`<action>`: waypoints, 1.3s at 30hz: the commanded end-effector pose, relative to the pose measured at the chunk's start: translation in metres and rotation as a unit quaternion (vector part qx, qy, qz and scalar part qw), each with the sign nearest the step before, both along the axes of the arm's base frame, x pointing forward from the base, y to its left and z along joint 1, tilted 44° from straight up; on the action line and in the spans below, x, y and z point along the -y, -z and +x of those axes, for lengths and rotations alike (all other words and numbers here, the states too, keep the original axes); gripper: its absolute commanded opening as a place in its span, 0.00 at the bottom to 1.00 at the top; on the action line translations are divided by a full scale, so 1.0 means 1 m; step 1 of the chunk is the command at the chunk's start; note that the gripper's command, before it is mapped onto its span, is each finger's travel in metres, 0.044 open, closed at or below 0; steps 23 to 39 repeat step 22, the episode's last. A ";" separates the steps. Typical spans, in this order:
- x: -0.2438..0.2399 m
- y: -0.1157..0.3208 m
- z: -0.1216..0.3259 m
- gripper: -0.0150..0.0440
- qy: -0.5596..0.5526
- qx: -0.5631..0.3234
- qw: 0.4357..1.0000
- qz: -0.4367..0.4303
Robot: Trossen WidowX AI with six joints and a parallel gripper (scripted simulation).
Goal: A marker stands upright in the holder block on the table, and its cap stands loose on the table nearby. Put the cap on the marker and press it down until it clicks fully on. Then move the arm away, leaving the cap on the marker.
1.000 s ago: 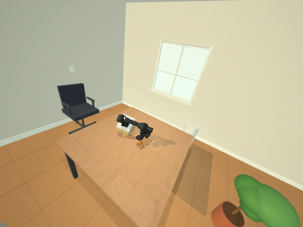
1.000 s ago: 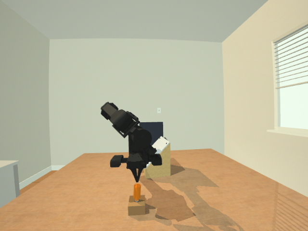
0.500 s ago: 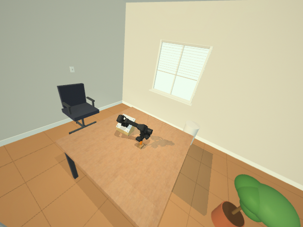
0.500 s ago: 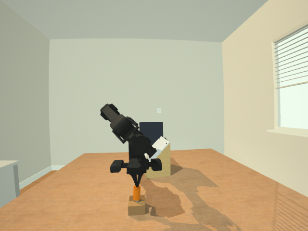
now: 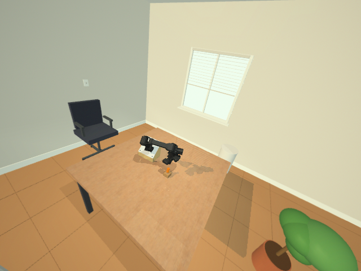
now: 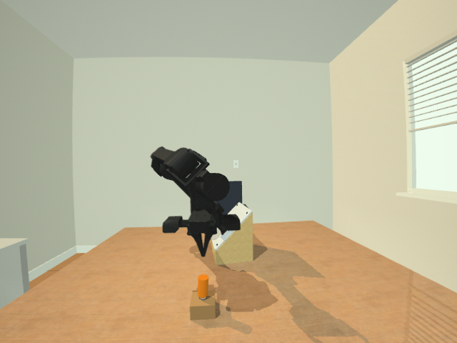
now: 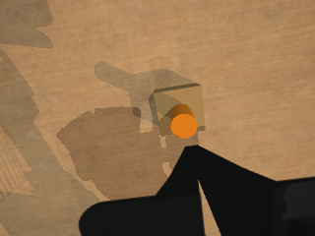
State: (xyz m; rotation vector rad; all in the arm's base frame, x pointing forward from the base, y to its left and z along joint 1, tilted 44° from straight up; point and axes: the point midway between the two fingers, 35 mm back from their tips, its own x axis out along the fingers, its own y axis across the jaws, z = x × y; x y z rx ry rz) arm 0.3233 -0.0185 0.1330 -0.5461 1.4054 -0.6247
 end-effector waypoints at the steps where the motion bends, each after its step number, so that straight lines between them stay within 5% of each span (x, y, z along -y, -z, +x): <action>1: -0.022 -0.022 -0.004 0.25 0.000 0.001 1.000 0.000; 4: -0.022 -0.022 -0.004 0.25 0.000 0.001 1.000 0.000; 21: -0.022 -0.022 -0.004 1.00 0.000 0.001 1.000 0.000; 39: -0.022 -0.022 -0.004 1.00 0.000 0.001 1.000 0.000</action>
